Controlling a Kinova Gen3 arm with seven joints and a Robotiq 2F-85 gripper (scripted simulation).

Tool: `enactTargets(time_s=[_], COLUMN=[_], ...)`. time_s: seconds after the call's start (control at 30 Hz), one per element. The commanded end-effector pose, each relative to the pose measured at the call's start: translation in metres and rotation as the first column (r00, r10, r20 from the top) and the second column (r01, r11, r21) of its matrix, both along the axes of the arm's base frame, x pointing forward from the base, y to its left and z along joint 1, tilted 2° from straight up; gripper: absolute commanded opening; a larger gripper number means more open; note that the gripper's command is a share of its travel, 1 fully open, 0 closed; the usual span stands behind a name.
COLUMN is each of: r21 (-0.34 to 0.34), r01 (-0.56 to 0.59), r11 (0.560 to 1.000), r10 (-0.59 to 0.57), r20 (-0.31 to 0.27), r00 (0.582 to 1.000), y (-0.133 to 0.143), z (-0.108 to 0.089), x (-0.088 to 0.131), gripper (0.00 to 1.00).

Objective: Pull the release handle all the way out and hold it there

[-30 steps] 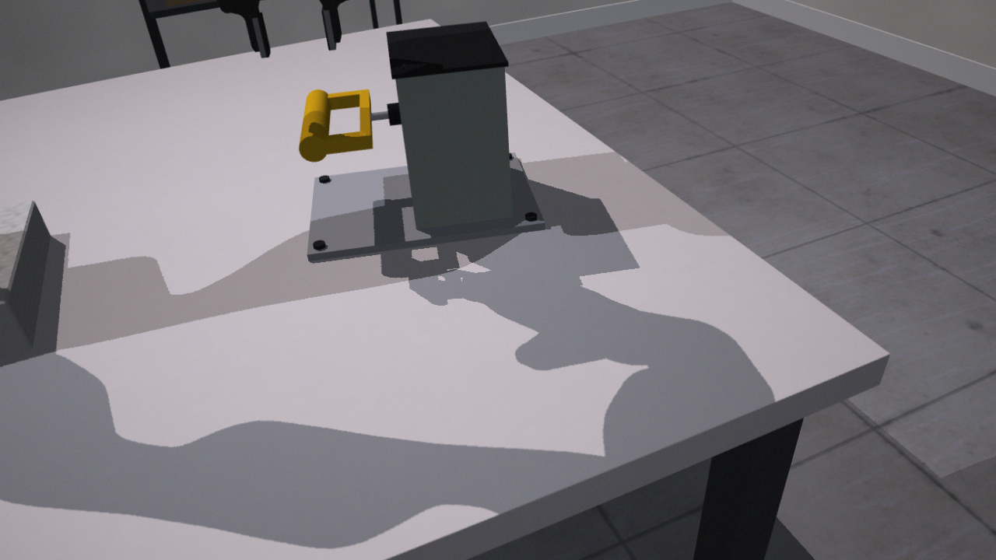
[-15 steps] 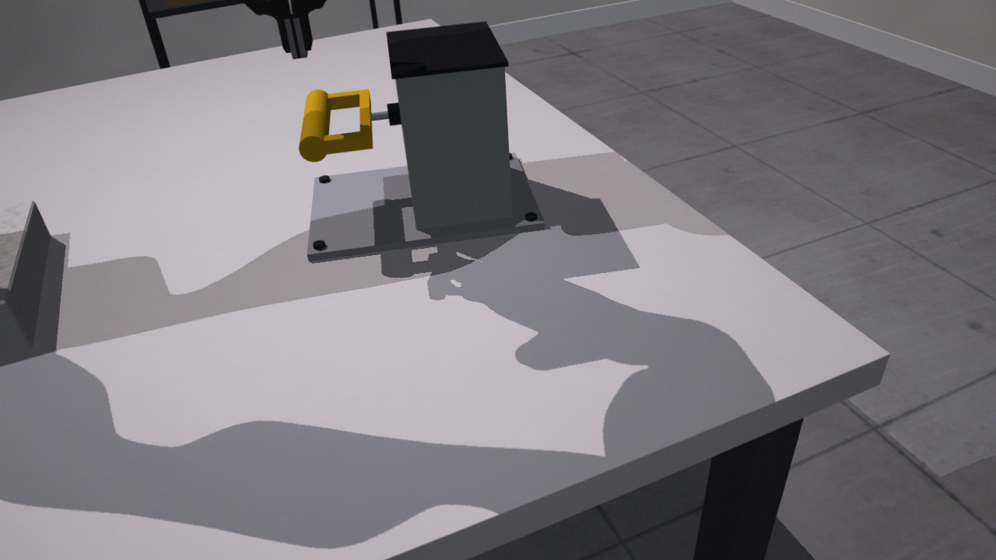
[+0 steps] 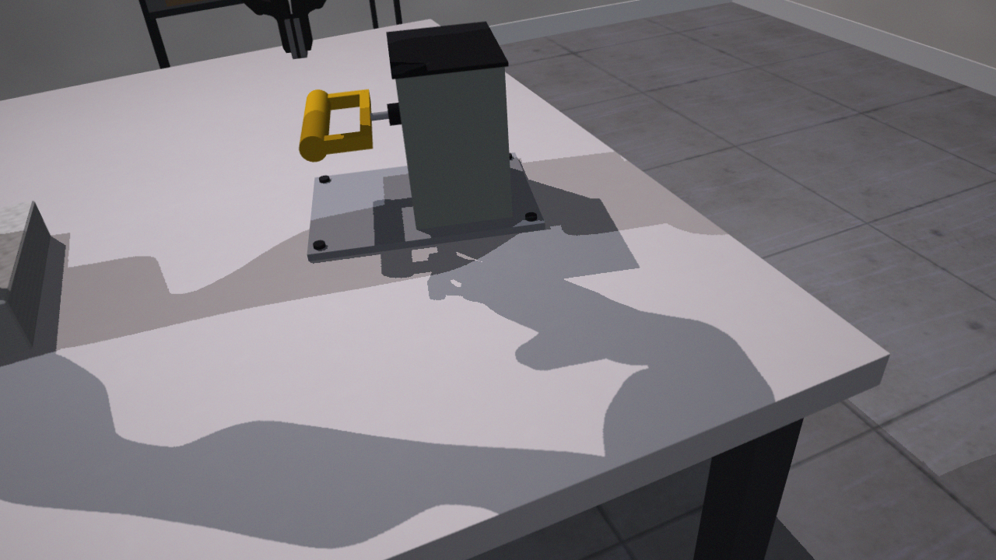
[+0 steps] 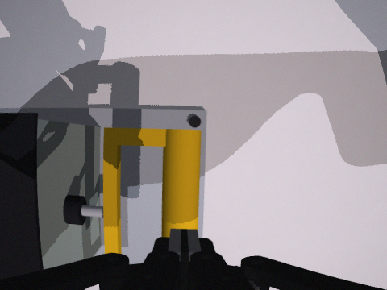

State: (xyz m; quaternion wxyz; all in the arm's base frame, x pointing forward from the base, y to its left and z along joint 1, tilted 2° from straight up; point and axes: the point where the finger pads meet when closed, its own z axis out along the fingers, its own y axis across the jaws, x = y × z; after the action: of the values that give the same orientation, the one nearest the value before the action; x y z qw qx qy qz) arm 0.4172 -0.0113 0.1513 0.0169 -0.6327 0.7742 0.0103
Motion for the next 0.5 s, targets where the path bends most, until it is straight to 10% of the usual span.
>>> enactTargets(time_s=[0.0, 0.2, 0.23, 0.47], r21=[0.0, 0.0, 0.0, 0.0], r01=[0.0, 0.0, 0.0, 0.0], r11=[1.0, 1.0, 1.0, 1.0], r10=[0.0, 0.0, 0.0, 0.0], r20=[0.002, 0.002, 0.002, 0.002], r00=[1.0, 1.0, 1.0, 1.0], y=[0.0, 0.0, 0.0, 0.0], z=[0.0006, 0.0006, 0.0006, 0.0006], x=[0.0004, 0.0004, 0.0004, 0.0004], gripper=[0.0, 0.0, 0.54, 0.54])
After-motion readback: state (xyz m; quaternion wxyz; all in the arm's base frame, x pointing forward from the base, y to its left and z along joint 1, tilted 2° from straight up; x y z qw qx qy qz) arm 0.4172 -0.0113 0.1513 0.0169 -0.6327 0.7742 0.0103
